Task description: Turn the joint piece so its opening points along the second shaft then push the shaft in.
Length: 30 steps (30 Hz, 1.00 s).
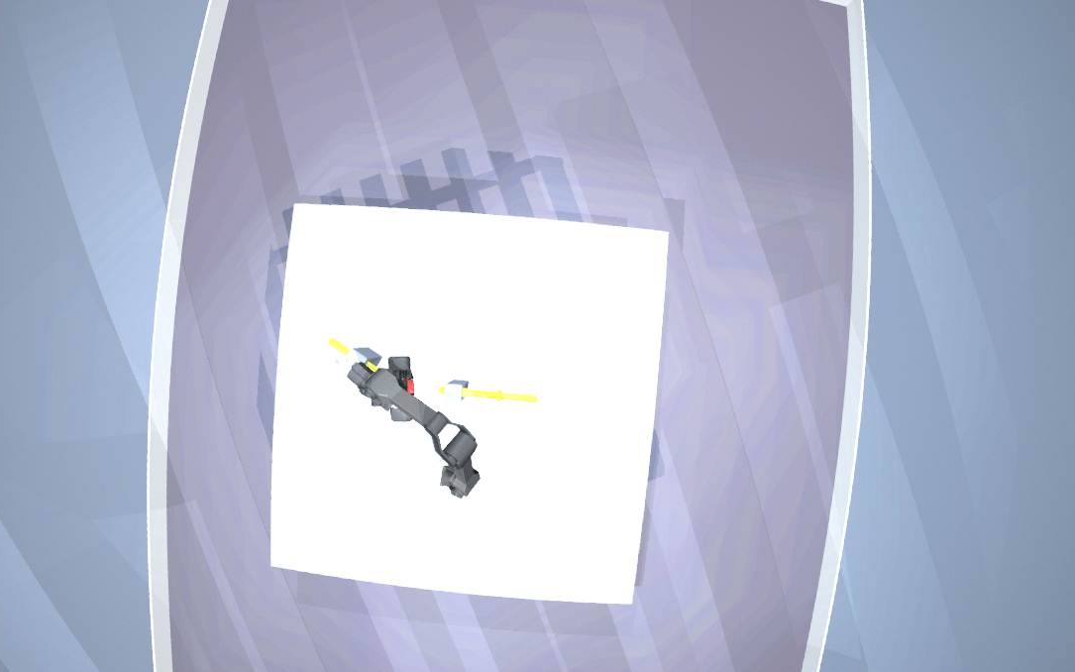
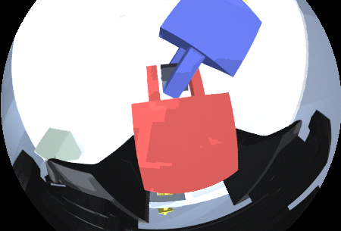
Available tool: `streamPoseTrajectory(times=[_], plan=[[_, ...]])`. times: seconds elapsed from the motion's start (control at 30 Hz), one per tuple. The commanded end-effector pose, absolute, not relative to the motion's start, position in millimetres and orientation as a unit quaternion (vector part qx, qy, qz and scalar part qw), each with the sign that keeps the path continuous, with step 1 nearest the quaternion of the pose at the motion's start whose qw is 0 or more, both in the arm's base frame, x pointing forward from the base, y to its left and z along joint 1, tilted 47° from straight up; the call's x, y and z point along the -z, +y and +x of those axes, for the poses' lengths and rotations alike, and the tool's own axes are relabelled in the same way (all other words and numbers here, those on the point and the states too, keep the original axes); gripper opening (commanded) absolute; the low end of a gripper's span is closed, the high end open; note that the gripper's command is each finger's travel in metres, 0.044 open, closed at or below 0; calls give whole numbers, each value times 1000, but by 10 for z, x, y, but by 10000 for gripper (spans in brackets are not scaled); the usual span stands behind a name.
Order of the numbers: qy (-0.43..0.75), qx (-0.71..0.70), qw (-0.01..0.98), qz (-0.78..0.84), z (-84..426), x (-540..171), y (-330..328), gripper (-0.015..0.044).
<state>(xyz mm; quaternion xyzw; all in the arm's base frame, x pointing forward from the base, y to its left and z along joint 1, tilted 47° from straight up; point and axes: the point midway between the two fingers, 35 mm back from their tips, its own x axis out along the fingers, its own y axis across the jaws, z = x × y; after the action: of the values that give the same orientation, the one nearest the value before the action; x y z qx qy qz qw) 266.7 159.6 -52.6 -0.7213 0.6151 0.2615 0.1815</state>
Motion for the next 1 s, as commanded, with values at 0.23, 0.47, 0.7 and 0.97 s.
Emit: streamPoseTrajectory(times=[0.23,0.47,0.7,0.97], plan=[[599,-322,257,-686,2667,555,1502,0],[583,-361,307,-660,2665,583,1442,0],[578,-371,319,-653,2664,593,1431,0],[577,-373,319,-653,2665,594,1431,0]])
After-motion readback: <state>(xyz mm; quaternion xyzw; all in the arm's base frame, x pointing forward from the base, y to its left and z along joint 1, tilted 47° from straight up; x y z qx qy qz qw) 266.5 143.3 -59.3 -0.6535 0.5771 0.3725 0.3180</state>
